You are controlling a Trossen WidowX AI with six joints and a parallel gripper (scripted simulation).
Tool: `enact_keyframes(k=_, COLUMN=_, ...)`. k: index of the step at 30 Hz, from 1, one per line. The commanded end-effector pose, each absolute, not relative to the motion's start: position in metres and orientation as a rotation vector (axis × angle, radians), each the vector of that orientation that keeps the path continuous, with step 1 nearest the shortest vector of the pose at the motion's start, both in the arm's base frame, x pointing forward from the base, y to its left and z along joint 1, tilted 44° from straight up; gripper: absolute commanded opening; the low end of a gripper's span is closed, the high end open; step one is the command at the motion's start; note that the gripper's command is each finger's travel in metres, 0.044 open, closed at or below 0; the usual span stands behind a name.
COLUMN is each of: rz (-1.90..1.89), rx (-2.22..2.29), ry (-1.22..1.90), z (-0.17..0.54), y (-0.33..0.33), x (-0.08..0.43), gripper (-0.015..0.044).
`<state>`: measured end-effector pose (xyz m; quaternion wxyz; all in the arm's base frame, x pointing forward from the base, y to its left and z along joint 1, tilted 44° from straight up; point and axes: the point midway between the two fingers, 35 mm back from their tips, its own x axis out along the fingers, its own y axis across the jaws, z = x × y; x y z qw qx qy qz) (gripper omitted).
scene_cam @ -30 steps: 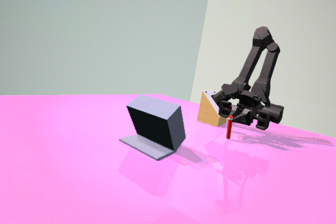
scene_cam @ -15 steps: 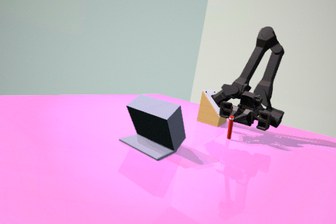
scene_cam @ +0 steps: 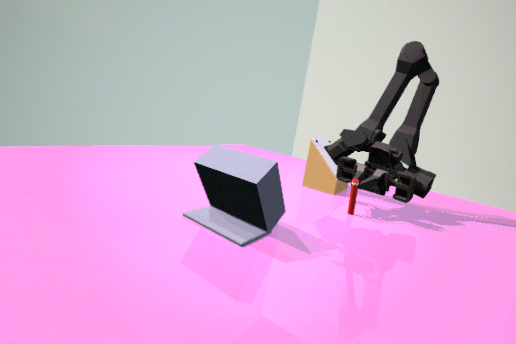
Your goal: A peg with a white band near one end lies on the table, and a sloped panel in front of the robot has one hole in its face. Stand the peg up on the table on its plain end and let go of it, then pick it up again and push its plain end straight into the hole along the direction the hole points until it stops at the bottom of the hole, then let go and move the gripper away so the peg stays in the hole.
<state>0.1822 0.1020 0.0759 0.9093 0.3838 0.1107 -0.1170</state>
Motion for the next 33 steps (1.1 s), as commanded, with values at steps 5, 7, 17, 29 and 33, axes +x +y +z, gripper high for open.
enact_keyframes(k=5, rz=-0.242, rx=0.792, ry=0.226, z=0.0757, y=0.102, x=0.1813, gripper=0.0056)
enact_keyframes(k=7, rz=-0.242, rx=0.792, ry=0.226, z=0.0756, y=0.102, x=0.1812, gripper=0.0109)
enact_keyframes(k=17, rz=-0.242, rx=0.792, ry=0.226, z=0.0756, y=0.102, x=0.1812, gripper=0.013)
enact_keyframes(k=29, rz=-0.242, rx=0.792, ry=0.226, z=0.0756, y=0.102, x=0.1812, gripper=0.013)
enact_keyframes(k=33, rz=-0.242, rx=0.792, ry=0.226, z=0.0756, y=0.102, x=0.1812, gripper=0.013)
